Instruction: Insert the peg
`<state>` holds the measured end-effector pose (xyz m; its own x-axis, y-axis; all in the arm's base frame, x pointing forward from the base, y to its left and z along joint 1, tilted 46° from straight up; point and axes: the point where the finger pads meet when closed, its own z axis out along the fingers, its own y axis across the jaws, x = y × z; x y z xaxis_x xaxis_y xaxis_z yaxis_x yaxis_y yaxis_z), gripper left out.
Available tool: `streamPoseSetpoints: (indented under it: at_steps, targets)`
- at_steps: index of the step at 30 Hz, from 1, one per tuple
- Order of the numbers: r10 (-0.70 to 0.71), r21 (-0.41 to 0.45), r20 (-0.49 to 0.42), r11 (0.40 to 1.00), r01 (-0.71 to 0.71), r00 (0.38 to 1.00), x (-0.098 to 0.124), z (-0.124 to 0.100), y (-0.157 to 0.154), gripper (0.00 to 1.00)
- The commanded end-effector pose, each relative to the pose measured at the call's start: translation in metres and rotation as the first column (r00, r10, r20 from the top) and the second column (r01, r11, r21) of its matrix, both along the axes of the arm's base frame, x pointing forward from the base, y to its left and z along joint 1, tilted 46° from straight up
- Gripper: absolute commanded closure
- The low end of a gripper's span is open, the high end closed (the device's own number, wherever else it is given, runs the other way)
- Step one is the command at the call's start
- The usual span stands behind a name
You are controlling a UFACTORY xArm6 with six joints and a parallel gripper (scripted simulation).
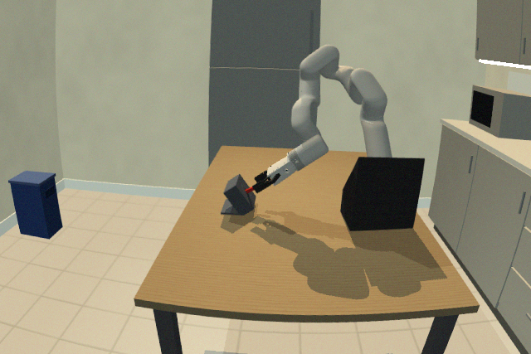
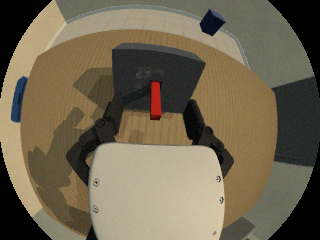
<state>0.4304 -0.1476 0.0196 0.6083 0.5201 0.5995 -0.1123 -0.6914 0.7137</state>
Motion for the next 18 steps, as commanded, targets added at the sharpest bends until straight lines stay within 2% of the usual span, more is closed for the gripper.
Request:
streamPoseSetpoints:
  at_steps: [1,18]
  targets:
    - [0.001,0.0,0.001,1.0,-0.001,1.0,0.001,0.001,0.0,0.0]
    - [0.001,0.0,0.002,1.0,-0.001,1.0,-0.028,0.018,0.023,0.0]
